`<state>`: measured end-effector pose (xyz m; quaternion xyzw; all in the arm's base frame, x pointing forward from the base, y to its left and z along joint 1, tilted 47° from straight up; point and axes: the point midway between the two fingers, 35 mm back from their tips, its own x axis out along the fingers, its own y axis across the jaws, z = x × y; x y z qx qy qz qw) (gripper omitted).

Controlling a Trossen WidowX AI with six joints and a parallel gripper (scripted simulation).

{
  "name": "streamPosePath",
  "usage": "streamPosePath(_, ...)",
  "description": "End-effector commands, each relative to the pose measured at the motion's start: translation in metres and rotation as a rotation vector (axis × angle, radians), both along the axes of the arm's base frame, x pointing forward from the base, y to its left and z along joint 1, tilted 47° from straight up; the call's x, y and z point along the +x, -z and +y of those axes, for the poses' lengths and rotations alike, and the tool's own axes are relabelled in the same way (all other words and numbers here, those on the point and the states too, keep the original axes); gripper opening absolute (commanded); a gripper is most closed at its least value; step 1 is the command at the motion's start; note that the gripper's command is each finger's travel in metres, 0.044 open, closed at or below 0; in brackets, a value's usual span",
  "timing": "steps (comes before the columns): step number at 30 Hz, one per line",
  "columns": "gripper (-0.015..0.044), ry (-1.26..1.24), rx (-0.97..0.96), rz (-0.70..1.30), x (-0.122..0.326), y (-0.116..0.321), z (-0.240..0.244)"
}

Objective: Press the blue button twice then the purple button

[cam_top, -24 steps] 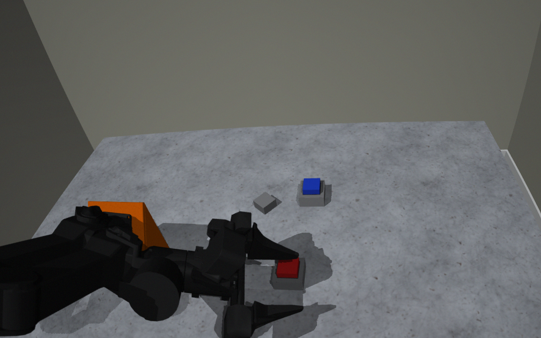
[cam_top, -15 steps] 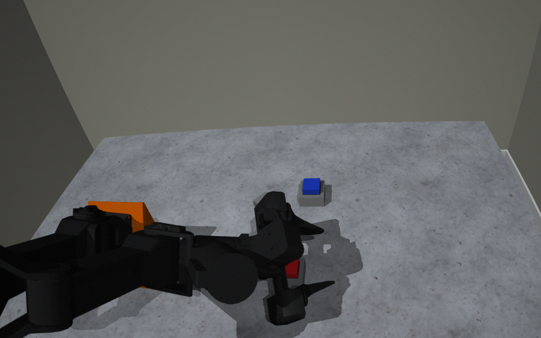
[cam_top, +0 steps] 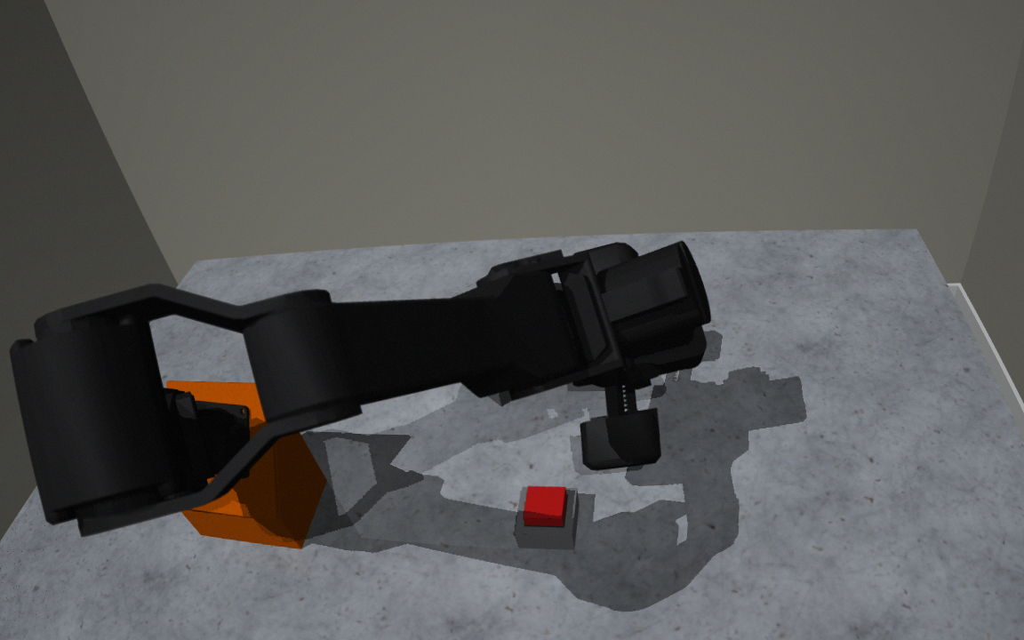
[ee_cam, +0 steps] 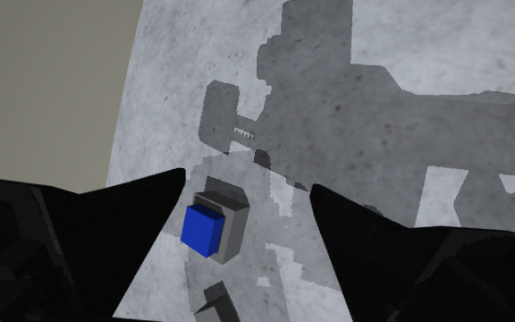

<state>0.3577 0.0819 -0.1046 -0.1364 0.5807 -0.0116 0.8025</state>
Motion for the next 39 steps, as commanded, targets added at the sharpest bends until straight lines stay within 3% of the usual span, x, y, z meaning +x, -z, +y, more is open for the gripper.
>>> streamPosePath(1,0.0400,0.076,-0.085,0.104,-0.007,0.008,0.027)
streamPosePath(14,0.0400,0.248,-0.546,0.192,-0.048,-0.011,0.103)
streamPosePath(21,0.0400,0.251,-0.573,0.184,-0.050,-0.014,0.106)
streamPosePath(27,0.0242,0.252,-0.575,0.183,-0.047,0.027,0.064)
streamPosePath(35,0.0032,0.252,-0.575,0.182,-0.047,0.029,0.062)
streamPosePath(39,0.0020,0.252,-0.575,0.182,-0.047,0.029,0.062)
